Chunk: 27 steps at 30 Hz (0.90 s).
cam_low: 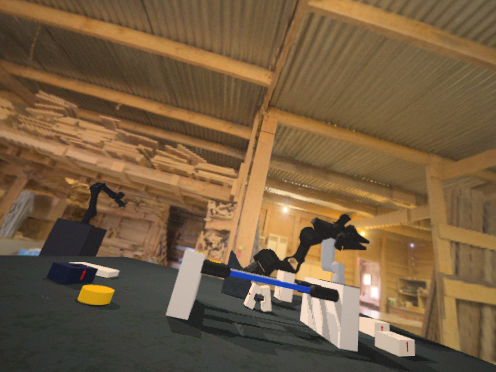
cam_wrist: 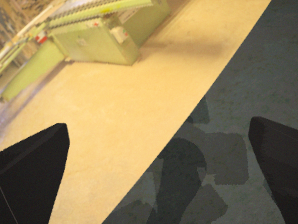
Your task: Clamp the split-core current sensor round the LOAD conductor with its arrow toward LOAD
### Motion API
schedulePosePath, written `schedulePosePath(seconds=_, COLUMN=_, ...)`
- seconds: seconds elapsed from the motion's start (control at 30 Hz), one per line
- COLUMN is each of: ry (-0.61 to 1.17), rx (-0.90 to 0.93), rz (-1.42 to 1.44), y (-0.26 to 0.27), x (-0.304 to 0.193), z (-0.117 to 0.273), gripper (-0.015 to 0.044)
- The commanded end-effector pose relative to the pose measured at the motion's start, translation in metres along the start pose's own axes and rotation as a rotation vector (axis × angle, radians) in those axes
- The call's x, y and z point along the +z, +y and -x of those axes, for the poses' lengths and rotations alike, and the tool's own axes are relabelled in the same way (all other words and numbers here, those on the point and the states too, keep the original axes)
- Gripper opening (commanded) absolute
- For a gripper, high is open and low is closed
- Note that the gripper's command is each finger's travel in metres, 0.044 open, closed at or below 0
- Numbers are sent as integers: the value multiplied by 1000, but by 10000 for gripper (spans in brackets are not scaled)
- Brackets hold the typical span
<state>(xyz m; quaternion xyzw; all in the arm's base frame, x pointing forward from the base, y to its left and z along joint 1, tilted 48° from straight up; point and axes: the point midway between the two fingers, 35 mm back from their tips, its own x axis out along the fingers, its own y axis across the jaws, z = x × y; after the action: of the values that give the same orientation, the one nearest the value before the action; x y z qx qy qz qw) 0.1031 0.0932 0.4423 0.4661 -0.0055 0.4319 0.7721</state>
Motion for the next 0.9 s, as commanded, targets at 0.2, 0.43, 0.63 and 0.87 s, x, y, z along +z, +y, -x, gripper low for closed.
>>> schedulePosePath(seconds=0.2, ry=-218, rx=22, rz=201, y=-28, x=59, z=-8, gripper=440)
schedulePosePath(seconds=0.43, ry=-381, rx=-213, rz=450, y=-95, x=102, z=-18, gripper=440)
schedulePosePath(seconds=0.63, ry=-379, rx=-399, rz=592, y=-137, x=109, z=-22, gripper=440)
schedulePosePath(seconds=0.87, ry=-279, rx=-647, rz=786, y=-190, x=104, z=-25, gripper=440)
